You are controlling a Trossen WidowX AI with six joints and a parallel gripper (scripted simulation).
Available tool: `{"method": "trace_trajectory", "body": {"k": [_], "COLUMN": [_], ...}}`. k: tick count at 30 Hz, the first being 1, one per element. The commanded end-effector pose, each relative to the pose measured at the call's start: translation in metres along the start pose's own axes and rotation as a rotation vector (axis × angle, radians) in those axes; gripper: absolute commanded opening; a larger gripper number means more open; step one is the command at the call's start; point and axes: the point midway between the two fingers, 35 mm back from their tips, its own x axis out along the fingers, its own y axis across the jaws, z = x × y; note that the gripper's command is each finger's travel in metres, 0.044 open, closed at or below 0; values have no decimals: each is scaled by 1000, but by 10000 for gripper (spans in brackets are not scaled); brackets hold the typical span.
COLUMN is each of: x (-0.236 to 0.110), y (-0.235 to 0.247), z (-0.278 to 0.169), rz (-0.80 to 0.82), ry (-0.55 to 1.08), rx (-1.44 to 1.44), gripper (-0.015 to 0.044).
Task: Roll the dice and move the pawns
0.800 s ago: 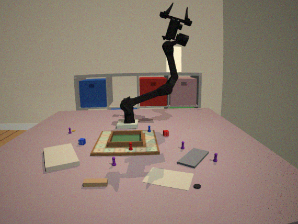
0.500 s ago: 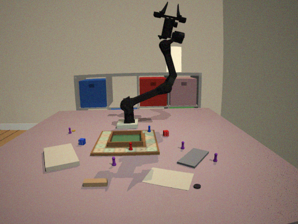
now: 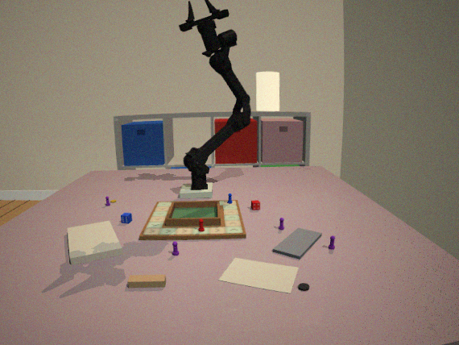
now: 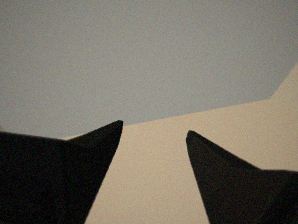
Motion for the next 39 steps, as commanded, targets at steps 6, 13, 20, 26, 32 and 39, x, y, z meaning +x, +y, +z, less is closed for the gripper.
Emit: {"method": "trace_trajectory", "body": {"k": [6, 13, 20, 26, 32, 39], "x": [18, 4, -43, -108, -179, -281], "y": [-116, -179, -203, -193, -161, -119], "z": [-66, -163, -272, -356, -410, -447], "rz": [-261, -444, -576, -641, -643, -593], "ry": [238, 517, 853, 1174, 1478, 1860], "rx": [194, 320, 395, 411, 393, 290], "gripper": [275, 275, 275, 275, 275, 275]}}
